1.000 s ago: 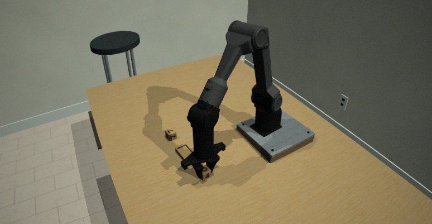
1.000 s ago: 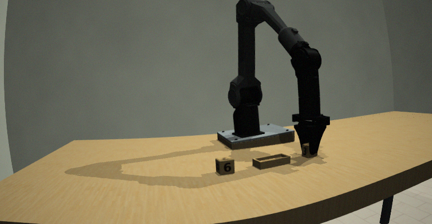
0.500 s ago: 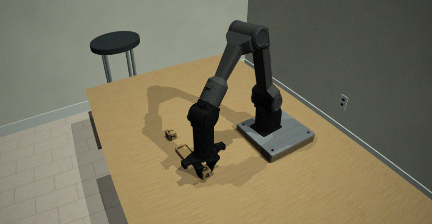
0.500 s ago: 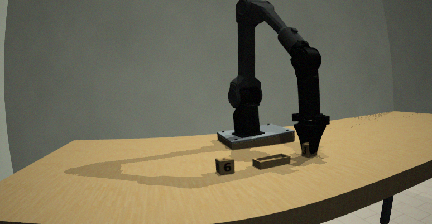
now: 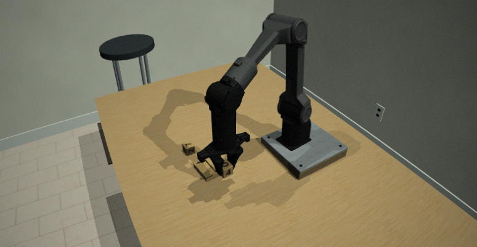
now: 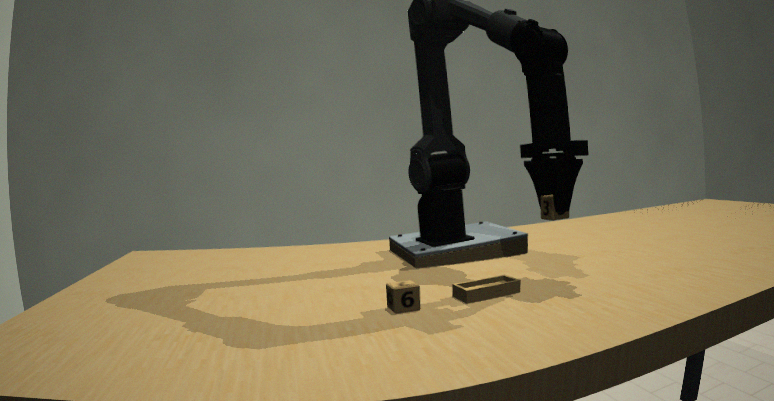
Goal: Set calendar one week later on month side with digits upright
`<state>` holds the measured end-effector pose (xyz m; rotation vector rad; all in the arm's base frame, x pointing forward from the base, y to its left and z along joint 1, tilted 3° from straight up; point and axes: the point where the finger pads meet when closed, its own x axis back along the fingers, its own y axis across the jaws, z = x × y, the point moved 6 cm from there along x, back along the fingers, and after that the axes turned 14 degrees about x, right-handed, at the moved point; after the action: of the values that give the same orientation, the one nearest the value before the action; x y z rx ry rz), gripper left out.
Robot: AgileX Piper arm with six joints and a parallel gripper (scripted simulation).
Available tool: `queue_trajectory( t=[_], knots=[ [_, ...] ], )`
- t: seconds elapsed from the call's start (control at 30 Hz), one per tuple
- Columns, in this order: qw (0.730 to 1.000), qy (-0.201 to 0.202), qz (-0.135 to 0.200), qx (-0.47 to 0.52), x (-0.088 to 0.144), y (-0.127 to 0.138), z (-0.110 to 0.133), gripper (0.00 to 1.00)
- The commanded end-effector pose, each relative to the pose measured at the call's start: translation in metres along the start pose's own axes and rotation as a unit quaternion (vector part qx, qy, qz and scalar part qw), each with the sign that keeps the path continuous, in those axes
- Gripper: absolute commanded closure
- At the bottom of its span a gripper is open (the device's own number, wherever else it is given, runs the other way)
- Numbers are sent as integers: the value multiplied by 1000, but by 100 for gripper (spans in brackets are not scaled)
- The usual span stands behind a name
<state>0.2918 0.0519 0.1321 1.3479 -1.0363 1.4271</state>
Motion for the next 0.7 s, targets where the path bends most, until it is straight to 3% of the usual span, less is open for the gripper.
queue_trajectory(
  t=[0.0, 0.47, 0.53, 0.6, 0.67],
  knots=[
    [1000, 0, 2, 1, 5, -1, 0, 62],
    [1000, 0, 0, 0, 14, 0, 1, 62],
    [1000, 0, 1, -1, 17, 3, 19, 62],
    [1000, 0, 1, -1, 17, 3, 19, 62],
    [1000, 0, 2, -2, 21, 12, 55, 62]
  ],
)
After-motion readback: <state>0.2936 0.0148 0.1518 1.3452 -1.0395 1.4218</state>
